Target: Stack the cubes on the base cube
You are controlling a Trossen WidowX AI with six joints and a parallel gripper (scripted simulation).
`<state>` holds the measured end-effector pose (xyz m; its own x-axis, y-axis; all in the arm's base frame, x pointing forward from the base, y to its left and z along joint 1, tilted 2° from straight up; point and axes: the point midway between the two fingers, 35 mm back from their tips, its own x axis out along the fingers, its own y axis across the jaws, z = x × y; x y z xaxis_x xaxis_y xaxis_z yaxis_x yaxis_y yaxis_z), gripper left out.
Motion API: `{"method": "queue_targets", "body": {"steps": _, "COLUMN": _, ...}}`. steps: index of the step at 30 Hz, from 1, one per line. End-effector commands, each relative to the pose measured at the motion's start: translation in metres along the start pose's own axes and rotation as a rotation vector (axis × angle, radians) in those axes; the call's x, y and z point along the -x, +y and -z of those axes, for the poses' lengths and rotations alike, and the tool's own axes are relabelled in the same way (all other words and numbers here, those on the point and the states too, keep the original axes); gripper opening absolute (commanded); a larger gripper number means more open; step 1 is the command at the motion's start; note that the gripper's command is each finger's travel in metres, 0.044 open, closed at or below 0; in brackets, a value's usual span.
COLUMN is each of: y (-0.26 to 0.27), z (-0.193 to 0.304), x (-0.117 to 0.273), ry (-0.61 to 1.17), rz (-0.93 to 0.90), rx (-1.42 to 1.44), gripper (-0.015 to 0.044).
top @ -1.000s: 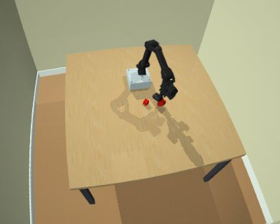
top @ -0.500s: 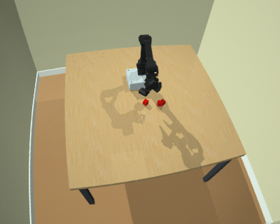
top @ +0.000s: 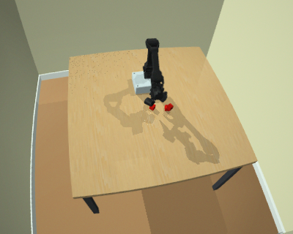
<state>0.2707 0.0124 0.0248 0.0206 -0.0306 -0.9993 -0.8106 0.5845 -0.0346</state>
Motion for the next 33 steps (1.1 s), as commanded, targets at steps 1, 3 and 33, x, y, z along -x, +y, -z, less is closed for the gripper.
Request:
{"method": "queue_targets", "body": {"steps": 1, "y": 0.001, "z": 0.001, "x": -0.013, "ry": 0.003, "rz": 0.000, "rx": 0.004, "gripper": 0.0265}}
{"method": "queue_targets", "body": {"steps": 3, "y": 0.001, "z": 0.001, "x": -0.016, "ry": 0.003, "rz": 0.000, "rx": 0.004, "gripper": 0.0265}}
{"method": "queue_targets", "body": {"steps": 33, "y": 0.001, "z": 0.002, "x": -0.049, "ry": 0.003, "rz": 0.000, "rx": 0.004, "gripper": 0.0160}}
